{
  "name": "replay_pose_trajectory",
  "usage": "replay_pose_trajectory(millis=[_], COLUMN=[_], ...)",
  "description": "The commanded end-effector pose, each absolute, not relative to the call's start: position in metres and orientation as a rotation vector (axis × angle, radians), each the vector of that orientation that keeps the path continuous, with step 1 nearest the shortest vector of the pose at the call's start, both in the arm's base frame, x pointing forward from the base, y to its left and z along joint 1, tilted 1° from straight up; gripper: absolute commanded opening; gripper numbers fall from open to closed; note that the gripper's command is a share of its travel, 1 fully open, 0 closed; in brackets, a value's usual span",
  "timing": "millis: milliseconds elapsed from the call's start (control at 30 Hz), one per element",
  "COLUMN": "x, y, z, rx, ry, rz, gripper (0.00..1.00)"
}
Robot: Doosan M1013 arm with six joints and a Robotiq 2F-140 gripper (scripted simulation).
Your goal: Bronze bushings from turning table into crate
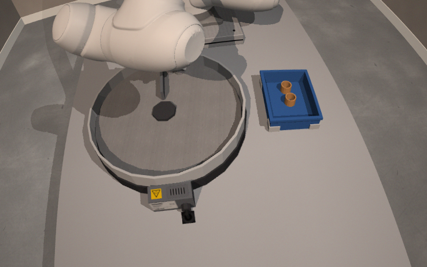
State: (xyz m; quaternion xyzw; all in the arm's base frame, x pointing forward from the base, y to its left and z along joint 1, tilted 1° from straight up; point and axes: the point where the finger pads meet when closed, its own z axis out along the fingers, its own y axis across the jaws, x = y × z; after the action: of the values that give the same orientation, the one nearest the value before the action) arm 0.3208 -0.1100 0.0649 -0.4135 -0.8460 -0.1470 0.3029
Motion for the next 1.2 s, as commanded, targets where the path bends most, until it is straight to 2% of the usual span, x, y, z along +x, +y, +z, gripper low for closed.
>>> replay_pose_trajectory(millis=[0, 567, 600, 1167], x=[0.3208, 0.3208, 0.3208, 0.3208], y=[-0.1099, -0.1099, -0.1099, -0.1099], z=[0.0649, 0.0649, 0.0649, 0.0649], rx=[-1.096, -1.096, -1.096, -1.096], ry=[-2.242, -2.242, -2.242, -2.242], rz=[-0.390, -0.390, -0.390, -0.390], gripper=[0.06, 0.06, 0.00, 0.00])
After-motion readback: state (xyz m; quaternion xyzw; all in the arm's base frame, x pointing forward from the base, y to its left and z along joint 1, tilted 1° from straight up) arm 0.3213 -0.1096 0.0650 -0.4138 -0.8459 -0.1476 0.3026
